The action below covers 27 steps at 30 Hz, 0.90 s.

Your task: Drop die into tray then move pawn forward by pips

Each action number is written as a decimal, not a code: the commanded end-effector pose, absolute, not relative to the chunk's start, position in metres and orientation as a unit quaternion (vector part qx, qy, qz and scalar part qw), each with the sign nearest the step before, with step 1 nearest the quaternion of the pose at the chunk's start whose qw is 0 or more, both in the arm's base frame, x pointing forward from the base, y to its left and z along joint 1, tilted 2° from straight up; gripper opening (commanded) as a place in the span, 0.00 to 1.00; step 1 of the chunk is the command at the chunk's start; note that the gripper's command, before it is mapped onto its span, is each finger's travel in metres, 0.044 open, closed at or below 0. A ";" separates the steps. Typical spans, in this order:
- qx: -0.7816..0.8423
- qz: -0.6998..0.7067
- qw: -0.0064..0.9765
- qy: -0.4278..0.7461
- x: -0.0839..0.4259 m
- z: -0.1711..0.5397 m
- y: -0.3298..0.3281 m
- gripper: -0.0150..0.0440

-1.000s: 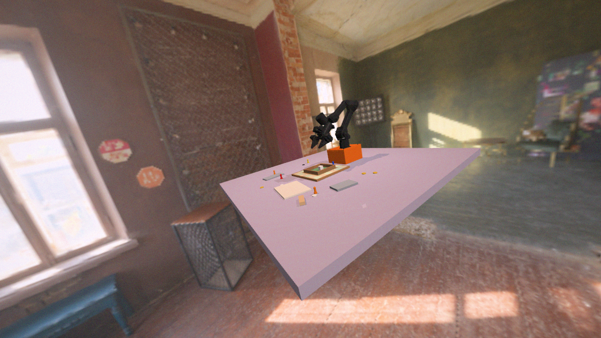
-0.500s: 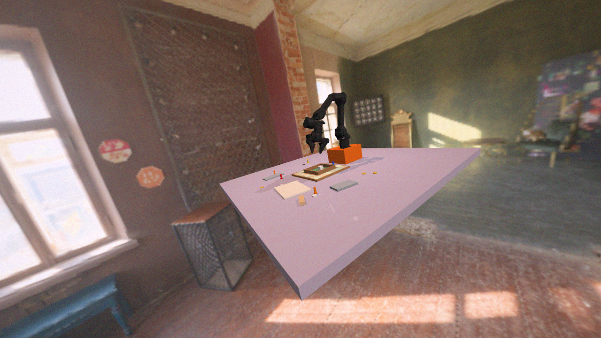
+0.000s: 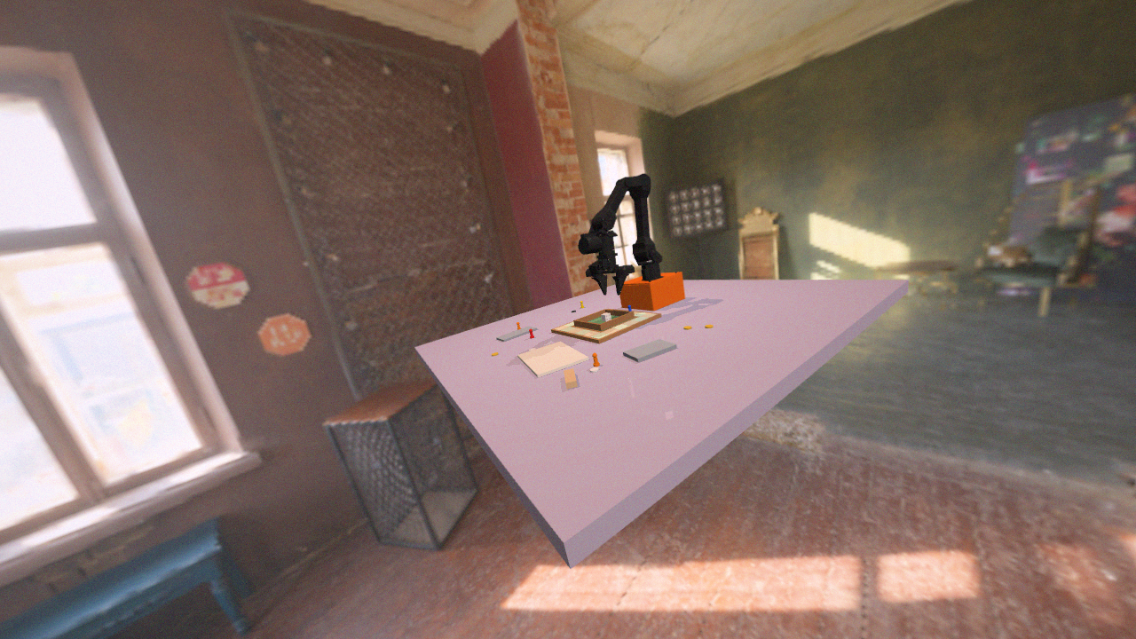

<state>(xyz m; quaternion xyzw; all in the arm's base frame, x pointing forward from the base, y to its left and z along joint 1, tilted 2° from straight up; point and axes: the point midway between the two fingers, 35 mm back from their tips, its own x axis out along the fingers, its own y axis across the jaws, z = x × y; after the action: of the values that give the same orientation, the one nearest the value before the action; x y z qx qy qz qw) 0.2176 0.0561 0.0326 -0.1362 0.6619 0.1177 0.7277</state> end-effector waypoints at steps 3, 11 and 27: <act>-0.200 0.181 0.688 0.673 0.156 0.007 0.052 0.59; -0.200 0.181 0.688 0.673 0.156 0.007 0.052 0.59; -0.200 0.181 0.688 0.674 0.157 -0.019 0.053 0.59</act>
<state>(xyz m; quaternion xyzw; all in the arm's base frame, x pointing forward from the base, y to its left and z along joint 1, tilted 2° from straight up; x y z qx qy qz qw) 0.1589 0.0526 -0.0129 -0.1996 0.6716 0.1773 0.6911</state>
